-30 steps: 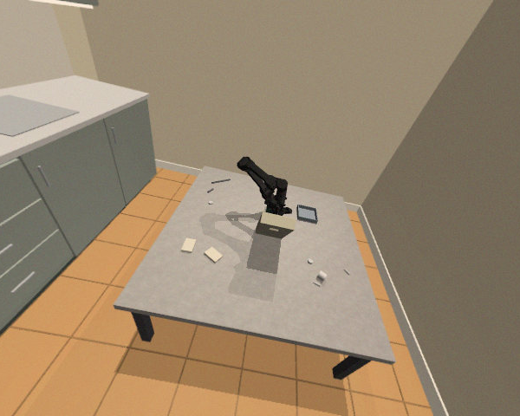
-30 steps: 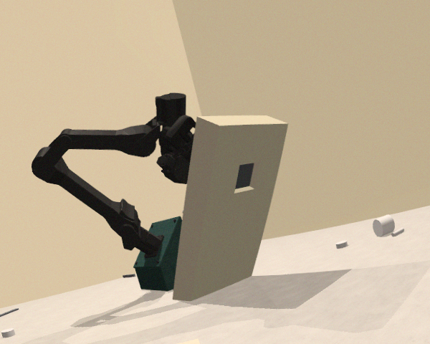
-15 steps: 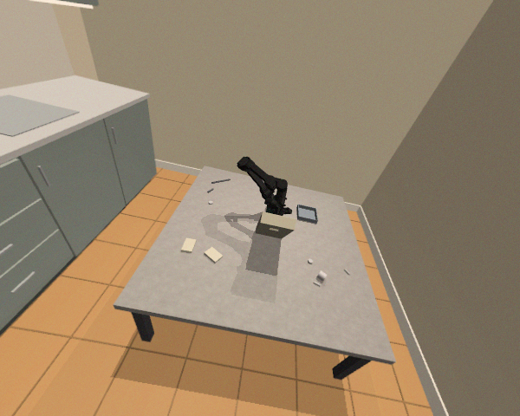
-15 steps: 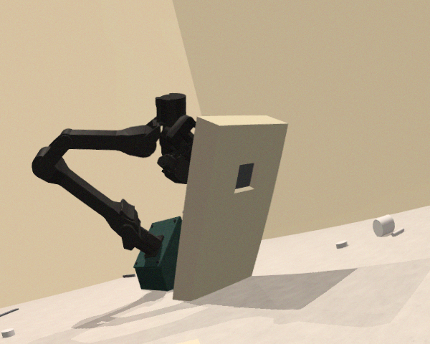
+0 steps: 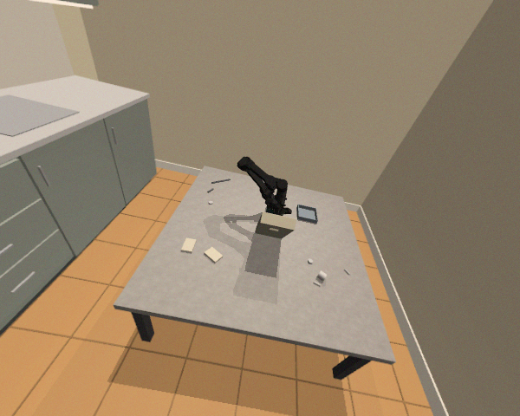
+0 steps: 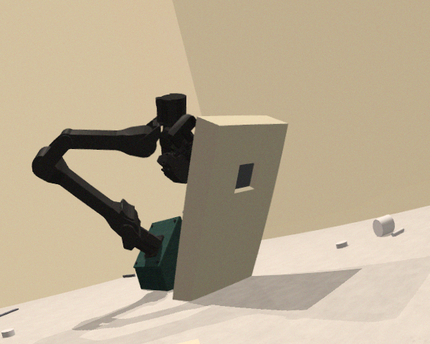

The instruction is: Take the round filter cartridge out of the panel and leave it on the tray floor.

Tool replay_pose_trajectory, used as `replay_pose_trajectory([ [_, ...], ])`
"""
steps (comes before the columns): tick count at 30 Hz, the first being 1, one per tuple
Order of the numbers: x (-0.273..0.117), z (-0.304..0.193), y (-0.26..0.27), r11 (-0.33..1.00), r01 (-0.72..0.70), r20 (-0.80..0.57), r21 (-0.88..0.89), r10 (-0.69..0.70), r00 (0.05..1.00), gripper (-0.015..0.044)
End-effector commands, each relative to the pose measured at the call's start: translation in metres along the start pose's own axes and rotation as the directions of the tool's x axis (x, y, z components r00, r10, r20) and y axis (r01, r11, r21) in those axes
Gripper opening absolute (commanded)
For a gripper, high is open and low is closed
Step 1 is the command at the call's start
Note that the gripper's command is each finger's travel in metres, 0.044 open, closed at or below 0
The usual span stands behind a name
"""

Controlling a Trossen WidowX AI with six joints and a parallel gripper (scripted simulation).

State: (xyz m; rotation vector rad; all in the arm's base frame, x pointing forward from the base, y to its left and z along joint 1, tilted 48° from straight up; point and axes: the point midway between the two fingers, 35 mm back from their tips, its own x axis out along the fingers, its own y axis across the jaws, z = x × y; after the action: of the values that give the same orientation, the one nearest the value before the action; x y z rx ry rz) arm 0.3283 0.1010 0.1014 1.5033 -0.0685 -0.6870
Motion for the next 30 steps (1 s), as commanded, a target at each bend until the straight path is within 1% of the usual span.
replay_pose_trajectory([
  [1, 0.0039, 0.0006, -0.0002, 0.997, 0.007, 0.000, -0.082, -0.007, 1.000, 0.0000],
  [8, 0.0056, 0.0008, -0.0004, 0.949, 0.009, 0.000, -0.316, -0.010, 1.000, 0.0000],
  [15, 0.0062, 0.0009, -0.0004, 0.845, 0.009, 0.000, -0.534, -0.010, 1.000, 0.0000],
  [22, 0.0064, 0.0009, -0.0004, 0.691, 0.007, 0.000, -0.723, -0.010, 1.000, 0.0000],
  [30, 0.0065, 0.0009, -0.0004, 0.465, 0.005, 0.000, -0.885, -0.010, 1.000, 0.0000],
])
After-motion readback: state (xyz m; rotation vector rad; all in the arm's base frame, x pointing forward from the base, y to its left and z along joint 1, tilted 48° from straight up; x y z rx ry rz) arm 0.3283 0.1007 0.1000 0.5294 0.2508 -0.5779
